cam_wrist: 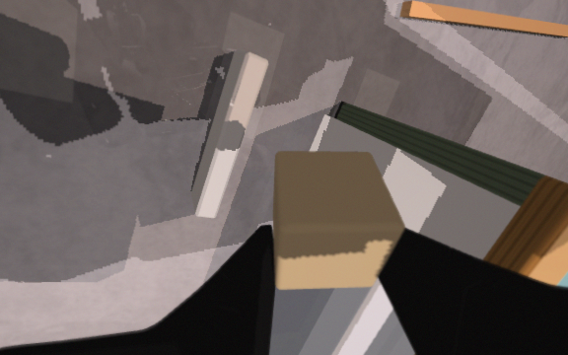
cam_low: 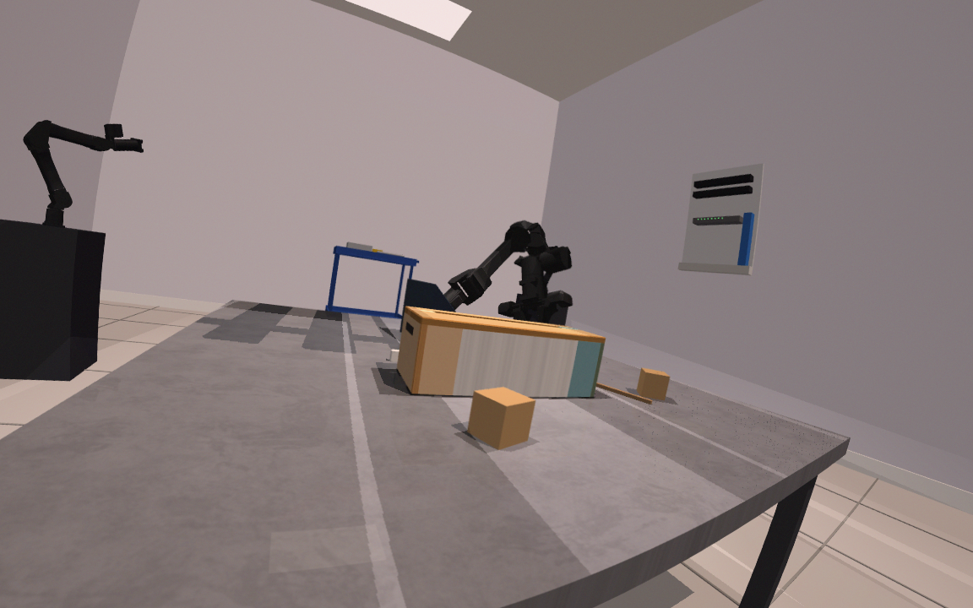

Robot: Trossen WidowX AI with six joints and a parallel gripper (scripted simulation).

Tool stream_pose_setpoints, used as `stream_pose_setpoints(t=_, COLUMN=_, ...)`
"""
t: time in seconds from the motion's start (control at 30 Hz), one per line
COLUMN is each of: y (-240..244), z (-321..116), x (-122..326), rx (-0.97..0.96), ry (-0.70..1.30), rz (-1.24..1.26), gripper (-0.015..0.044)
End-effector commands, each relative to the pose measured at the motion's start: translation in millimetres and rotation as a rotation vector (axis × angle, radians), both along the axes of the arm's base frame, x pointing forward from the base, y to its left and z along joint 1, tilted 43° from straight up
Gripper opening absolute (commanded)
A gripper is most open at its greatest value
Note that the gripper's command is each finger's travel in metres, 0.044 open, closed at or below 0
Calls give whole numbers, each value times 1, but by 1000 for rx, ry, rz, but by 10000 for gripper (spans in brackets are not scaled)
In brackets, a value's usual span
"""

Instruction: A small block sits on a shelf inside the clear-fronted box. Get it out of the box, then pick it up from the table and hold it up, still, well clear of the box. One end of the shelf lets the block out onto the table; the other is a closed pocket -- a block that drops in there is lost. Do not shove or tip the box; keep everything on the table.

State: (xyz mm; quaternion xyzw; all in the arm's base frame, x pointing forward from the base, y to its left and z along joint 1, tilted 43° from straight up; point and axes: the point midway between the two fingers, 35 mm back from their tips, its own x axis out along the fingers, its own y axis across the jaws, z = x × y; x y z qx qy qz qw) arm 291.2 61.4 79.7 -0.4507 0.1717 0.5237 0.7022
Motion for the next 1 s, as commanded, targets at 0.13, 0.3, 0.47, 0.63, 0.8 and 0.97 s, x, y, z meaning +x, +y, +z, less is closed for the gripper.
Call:
stream_pose_setpoints(t=0.13, y=-6, z=7, x=-2, rx=146, ry=185, rz=-230, gripper=0)
stream_pose_setpoints(t=0.3, y=-9, z=8, x=-5, rx=230, ry=304, rz=-366, gripper=0)
stream_pose_setpoints(t=0.47, y=-12, z=10, x=-8, rx=315, ry=423, rz=-501, gripper=0)
stream_pose_setpoints(t=0.63, y=-15, z=12, x=-11, rx=399, ry=544, rz=-634, gripper=0)
stream_pose_setpoints(t=0.8, y=-17, z=14, x=-13, rx=483, ry=665, rz=-767, gripper=0)
stream_pose_setpoints(t=0.97, y=-20, z=17, x=-16, rx=567, ry=788, rz=-899, gripper=0)
